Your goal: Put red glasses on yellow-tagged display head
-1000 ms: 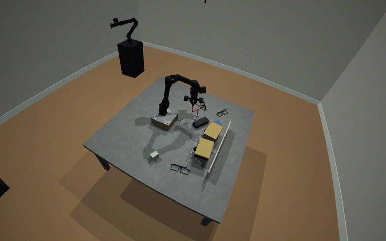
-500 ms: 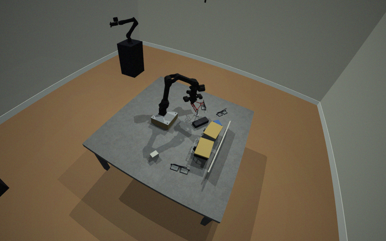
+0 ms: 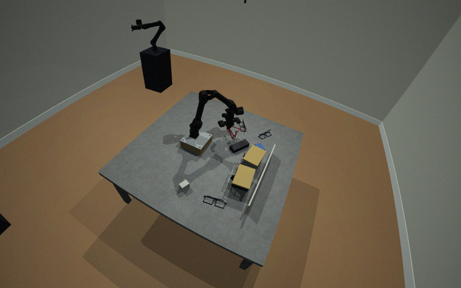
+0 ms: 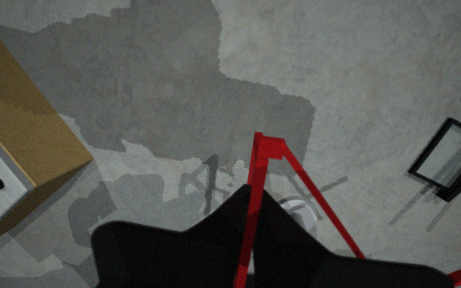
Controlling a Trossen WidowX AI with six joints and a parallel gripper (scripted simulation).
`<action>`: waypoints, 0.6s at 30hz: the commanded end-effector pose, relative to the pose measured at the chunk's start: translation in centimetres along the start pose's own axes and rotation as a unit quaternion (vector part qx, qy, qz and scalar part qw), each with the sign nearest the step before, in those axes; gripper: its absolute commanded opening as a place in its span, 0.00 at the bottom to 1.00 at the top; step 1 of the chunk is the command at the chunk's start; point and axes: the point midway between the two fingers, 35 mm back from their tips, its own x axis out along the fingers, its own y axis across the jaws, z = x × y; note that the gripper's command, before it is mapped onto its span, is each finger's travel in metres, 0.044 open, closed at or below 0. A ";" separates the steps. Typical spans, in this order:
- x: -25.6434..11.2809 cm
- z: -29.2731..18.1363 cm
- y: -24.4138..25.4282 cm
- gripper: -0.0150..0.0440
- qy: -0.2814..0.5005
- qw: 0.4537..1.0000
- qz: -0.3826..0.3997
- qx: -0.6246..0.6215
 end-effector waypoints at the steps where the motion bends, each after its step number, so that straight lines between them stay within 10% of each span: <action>1: 0.3 0.1 0.0 0.25 -0.002 1.000 -0.001 -0.001; 18: 0.3 1.2 0.9 0.25 -0.003 1.000 0.000 -0.001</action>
